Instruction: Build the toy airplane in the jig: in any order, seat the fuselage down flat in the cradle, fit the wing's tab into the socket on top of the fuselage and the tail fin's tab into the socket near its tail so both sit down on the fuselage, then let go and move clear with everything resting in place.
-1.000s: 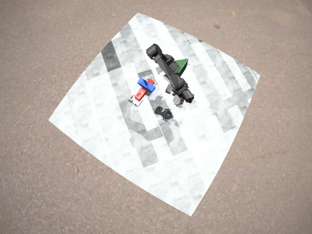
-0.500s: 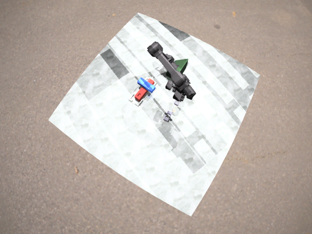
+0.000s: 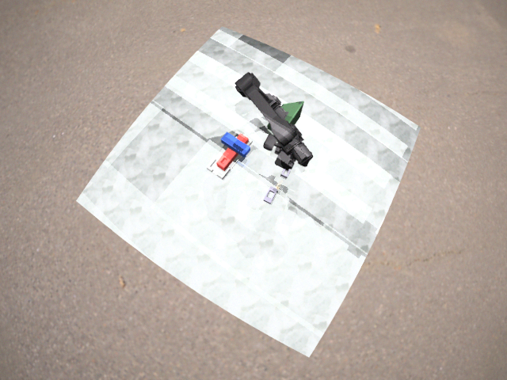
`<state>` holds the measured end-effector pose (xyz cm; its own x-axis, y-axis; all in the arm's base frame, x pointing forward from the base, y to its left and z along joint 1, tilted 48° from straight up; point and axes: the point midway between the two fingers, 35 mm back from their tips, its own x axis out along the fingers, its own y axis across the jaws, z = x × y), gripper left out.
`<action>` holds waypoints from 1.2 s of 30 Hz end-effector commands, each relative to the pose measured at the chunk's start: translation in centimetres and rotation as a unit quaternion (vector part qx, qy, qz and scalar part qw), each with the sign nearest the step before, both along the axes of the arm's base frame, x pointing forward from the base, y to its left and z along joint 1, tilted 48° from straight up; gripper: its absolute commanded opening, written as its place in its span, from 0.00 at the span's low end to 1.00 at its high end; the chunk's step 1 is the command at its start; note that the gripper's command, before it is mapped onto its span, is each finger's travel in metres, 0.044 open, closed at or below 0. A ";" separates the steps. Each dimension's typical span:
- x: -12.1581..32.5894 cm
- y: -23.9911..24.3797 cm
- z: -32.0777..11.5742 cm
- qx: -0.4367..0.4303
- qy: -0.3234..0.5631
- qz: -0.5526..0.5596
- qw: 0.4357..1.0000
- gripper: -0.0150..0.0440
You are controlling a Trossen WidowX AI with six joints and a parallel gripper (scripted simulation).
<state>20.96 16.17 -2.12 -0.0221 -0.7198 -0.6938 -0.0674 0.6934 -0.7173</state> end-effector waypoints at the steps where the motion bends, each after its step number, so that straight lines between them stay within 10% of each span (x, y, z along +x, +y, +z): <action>1: 1.1 -0.6 0.9 0.006 -0.004 0.001 1.000 0.25; 36: 6.9 -7.1 5.9 0.026 -0.028 -0.017 0.999 0.25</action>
<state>27.24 9.95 3.04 -0.0159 -0.6830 -0.7302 -0.0100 0.7304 -0.6829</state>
